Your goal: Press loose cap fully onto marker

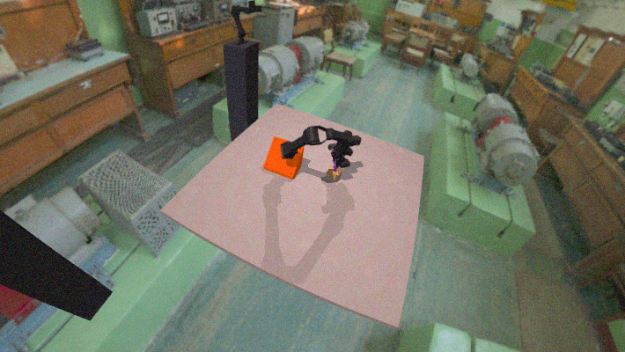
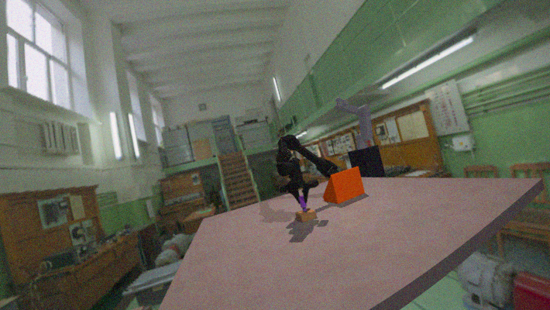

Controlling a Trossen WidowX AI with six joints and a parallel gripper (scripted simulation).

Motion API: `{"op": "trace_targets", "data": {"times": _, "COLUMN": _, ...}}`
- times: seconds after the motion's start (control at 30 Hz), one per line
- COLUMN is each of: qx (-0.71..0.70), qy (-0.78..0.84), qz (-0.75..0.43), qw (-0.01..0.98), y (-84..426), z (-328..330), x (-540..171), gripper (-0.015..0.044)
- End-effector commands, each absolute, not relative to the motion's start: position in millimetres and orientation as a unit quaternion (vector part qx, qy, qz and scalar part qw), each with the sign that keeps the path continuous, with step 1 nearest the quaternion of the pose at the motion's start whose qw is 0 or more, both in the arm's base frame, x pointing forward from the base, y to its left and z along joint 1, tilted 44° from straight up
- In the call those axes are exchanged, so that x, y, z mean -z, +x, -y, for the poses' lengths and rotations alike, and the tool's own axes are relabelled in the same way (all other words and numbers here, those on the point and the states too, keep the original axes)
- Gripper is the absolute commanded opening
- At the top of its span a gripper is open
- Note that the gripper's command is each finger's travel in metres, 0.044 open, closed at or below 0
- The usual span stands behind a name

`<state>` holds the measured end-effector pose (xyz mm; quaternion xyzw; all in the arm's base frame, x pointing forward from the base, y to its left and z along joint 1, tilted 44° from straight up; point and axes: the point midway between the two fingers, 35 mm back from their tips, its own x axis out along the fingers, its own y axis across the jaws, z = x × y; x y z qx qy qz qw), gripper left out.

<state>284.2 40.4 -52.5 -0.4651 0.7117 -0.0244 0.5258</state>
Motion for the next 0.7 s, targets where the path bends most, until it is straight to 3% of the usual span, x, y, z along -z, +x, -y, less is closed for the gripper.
{"op": "trace_targets", "data": {"times": 0.0, "qx": 0.024, "qy": -0.468, "qz": -0.711, "qw": 0.524, "y": 284.3, "z": -39.9, "x": 53.1, "gripper": 0.0000}}
{"op": "trace_targets", "data": {"times": 0.33, "qx": 0.024, "qy": -0.468, "qz": -0.711, "qw": 0.524, "y": 284.3, "z": -39.9, "x": 53.1, "gripper": 0.0000}}
{"op": "trace_targets", "data": {"times": 0.67, "qx": 0.024, "qy": -0.465, "qz": -0.712, "qw": 0.526, "y": 284.2, "z": -40.4, "x": 52.5, "gripper": 0.0263}}
